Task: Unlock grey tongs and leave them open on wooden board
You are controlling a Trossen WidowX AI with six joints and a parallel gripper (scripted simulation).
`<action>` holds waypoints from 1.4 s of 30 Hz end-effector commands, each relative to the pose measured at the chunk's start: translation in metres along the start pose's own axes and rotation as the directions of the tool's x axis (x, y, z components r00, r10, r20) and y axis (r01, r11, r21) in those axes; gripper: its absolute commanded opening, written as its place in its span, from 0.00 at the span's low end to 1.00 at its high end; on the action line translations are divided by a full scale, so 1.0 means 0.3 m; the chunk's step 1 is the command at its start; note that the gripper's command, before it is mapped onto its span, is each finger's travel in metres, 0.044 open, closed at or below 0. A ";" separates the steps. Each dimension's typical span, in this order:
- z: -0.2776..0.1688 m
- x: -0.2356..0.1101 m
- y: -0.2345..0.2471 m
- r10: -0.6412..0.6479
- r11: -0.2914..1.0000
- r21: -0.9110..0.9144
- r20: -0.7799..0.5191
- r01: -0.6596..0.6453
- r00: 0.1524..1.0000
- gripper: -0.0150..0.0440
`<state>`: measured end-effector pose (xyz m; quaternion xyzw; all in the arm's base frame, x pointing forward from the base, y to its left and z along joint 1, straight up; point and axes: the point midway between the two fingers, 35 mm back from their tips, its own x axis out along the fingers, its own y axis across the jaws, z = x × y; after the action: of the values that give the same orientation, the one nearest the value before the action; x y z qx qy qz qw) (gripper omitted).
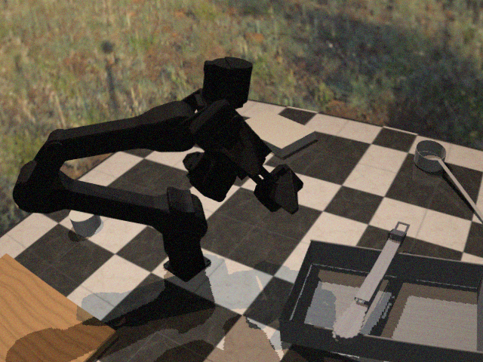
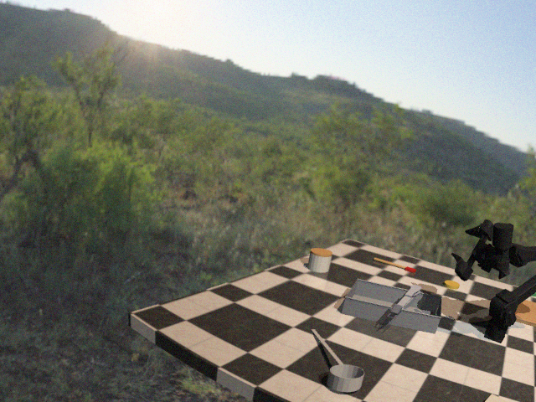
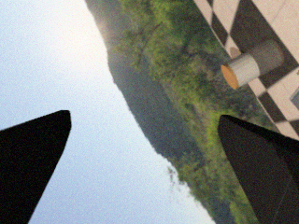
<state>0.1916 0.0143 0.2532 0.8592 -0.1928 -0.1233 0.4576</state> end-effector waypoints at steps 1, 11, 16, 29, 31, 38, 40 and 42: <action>-0.002 0.001 -0.002 -0.003 1.000 -0.019 -0.002 0.003 1.000 0.89; -0.098 0.042 -0.112 -0.205 0.559 -0.826 -0.062 0.065 0.977 0.69; -0.135 0.063 -0.189 -0.339 0.040 -0.998 -0.059 -0.049 0.939 0.69; -0.169 0.096 -0.386 -0.658 -0.606 -0.610 0.023 -0.511 0.753 0.69; -0.169 0.097 -0.410 -0.695 -0.627 -0.522 0.038 -0.578 0.718 0.69; -0.165 0.099 -0.480 -0.796 -0.602 -0.196 0.082 -0.774 0.599 0.69; -0.164 0.098 -0.496 -0.819 -0.574 -0.099 0.091 -0.813 0.567 0.69; -0.163 0.098 -0.511 -0.839 -0.538 -0.004 0.100 -0.843 0.535 0.69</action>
<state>0.2580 0.0928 0.1809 -0.0444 0.2953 -0.0110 0.9543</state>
